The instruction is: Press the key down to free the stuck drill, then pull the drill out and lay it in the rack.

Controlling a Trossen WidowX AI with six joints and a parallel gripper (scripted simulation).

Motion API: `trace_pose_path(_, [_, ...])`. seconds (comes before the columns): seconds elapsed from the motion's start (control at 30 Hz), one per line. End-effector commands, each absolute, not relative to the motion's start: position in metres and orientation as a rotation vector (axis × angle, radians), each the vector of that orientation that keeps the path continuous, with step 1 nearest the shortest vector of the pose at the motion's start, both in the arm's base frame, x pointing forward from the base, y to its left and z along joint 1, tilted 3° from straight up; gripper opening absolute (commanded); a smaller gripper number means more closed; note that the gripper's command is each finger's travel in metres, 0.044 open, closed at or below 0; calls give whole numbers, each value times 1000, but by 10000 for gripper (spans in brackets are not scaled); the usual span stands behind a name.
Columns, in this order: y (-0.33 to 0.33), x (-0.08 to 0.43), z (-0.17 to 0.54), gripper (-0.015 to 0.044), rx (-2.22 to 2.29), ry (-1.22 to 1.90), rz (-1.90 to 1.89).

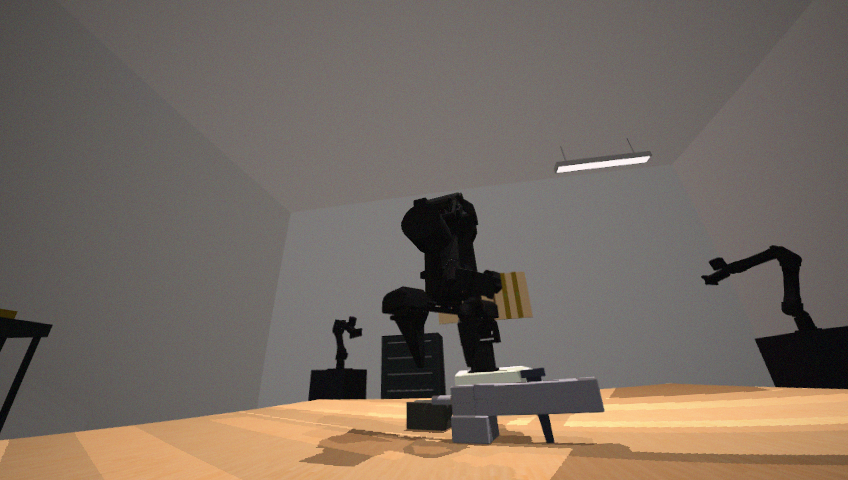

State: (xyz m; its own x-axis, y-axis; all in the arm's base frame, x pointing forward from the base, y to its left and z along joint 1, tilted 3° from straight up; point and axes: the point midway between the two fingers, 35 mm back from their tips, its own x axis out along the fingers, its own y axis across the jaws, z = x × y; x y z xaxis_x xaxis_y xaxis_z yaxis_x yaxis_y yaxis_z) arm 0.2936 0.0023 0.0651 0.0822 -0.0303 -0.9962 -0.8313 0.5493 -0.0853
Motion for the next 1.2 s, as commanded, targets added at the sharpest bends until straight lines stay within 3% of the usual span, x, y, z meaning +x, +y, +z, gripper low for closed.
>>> trace_pose_path(0.0, [-34,274,36,440,-1172,1212,1062])
trace_pose_path(1.17, [-30,276,18,440,-1177,1208,1069])
